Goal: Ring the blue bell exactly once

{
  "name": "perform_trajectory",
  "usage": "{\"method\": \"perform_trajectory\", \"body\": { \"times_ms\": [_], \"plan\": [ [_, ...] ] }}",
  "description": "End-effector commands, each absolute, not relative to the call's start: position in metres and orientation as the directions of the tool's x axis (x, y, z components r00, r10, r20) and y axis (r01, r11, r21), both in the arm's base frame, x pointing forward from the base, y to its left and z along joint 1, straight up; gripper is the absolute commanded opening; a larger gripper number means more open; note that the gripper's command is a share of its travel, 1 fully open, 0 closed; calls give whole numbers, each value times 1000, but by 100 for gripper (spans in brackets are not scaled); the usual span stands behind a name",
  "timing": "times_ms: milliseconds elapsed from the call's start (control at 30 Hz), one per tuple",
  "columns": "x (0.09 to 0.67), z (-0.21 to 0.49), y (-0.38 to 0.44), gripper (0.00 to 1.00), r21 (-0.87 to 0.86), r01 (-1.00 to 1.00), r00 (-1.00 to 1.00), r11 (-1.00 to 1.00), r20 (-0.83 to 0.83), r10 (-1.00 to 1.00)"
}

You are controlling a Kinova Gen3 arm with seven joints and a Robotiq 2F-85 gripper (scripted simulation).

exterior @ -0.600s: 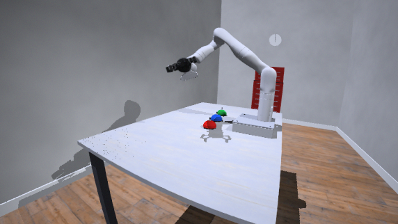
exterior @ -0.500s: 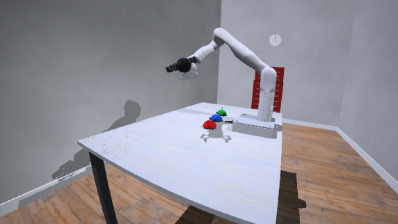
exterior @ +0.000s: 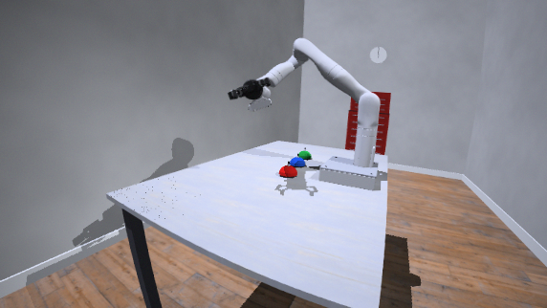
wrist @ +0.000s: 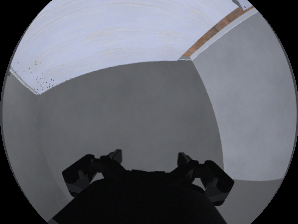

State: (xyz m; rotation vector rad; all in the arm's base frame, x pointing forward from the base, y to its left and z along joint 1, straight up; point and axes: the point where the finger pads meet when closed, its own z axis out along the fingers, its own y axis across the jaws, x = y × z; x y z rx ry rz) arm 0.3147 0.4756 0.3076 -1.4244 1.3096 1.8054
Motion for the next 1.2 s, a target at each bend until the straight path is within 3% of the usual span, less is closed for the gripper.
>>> {"method": "perform_trajectory", "body": {
  "times_ms": [0,633,1167],
  "plan": [
    [315,308,476,100,377,-825,-334,-420,-926,-176],
    [298,229,428,100,364,-859,-197,-359,-883,-426],
    [308,105,250,100,242,-943,62,-229,-547,-835]
  ]
}}
